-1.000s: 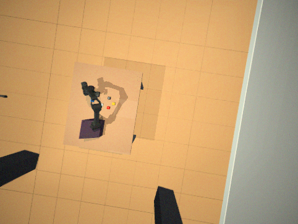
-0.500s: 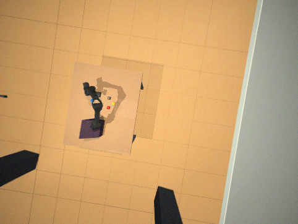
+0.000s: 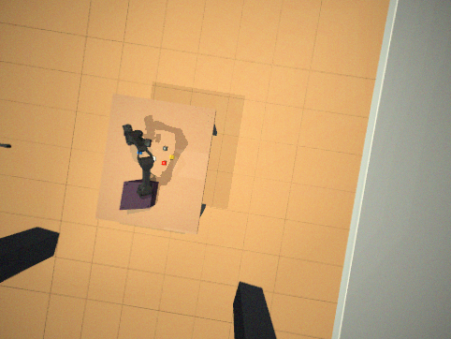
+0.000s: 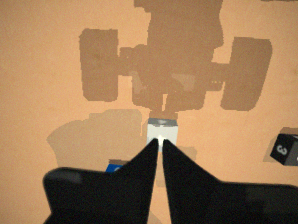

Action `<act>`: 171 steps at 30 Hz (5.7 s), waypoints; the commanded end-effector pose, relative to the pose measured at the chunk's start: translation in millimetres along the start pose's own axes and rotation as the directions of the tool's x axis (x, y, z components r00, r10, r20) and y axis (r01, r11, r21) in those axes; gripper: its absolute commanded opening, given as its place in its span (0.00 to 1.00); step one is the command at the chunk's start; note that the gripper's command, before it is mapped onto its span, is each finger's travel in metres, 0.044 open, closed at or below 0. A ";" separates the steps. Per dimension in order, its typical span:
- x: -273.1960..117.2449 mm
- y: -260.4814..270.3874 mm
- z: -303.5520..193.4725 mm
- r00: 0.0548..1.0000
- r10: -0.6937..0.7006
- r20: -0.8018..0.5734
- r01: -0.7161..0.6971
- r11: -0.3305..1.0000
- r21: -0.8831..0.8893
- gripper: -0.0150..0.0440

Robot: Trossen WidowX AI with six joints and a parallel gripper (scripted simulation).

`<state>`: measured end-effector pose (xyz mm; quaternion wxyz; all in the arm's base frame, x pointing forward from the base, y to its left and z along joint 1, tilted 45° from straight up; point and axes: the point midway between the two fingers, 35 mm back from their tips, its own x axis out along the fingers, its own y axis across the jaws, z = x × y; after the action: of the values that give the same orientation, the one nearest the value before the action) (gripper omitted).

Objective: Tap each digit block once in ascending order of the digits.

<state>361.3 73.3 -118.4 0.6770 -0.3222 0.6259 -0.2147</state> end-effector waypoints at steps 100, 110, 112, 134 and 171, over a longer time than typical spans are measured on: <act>-83.8 -163.2 -136.8 1.000 0.002 -0.009 -0.002 1.000 0.001 0.29; -80.7 -179.6 -144.8 1.000 -0.001 -0.010 0.001 1.000 0.001 0.29; -62.6 -178.2 -142.7 1.000 0.003 -0.010 -0.003 1.000 0.001 0.29; 13.4 -180.6 -146.3 1.000 -0.005 -0.011 0.005 1.000 0.001 0.29; -59.1 -21.5 -84.5 0.996 0.085 0.004 -0.085 0.996 -0.014 0.87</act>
<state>277.4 40.4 -38.9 0.6882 -0.3008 0.6342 -0.1835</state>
